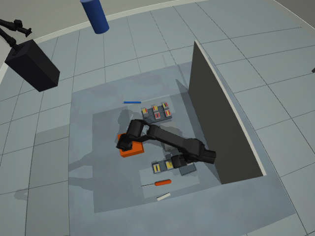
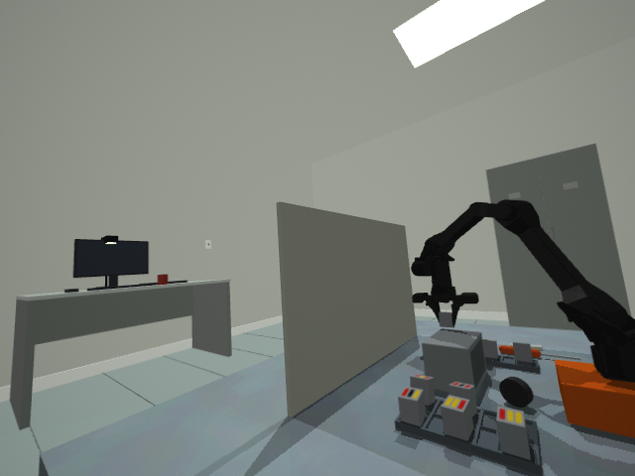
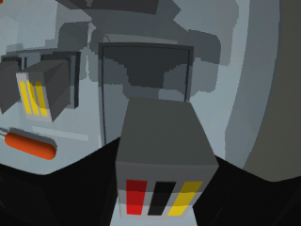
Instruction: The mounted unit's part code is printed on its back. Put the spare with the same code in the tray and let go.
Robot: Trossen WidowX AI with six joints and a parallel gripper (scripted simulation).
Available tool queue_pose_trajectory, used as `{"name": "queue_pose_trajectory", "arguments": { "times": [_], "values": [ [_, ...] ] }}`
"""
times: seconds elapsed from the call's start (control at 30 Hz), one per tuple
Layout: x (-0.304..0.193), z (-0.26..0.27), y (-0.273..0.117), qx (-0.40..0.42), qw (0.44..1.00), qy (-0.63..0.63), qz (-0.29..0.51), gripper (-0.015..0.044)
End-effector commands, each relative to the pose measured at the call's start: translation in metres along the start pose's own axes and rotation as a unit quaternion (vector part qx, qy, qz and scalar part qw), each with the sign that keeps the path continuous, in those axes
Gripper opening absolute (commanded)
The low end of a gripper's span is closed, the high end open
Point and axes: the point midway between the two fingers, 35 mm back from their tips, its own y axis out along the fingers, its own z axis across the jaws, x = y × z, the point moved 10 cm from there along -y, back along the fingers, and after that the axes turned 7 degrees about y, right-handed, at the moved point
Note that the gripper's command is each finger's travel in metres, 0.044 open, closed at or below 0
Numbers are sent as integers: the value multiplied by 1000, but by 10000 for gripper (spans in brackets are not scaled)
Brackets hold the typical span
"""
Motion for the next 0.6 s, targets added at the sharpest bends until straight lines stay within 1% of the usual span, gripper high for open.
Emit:
{"name": "queue_pose_trajectory", "arguments": {
  "times": [0.0,0.57],
  "values": [
    [0,0,4,-2,1000,-2,-1,0],
    [1,1,19,-2,1000,-2,-1,0]
  ]
}}
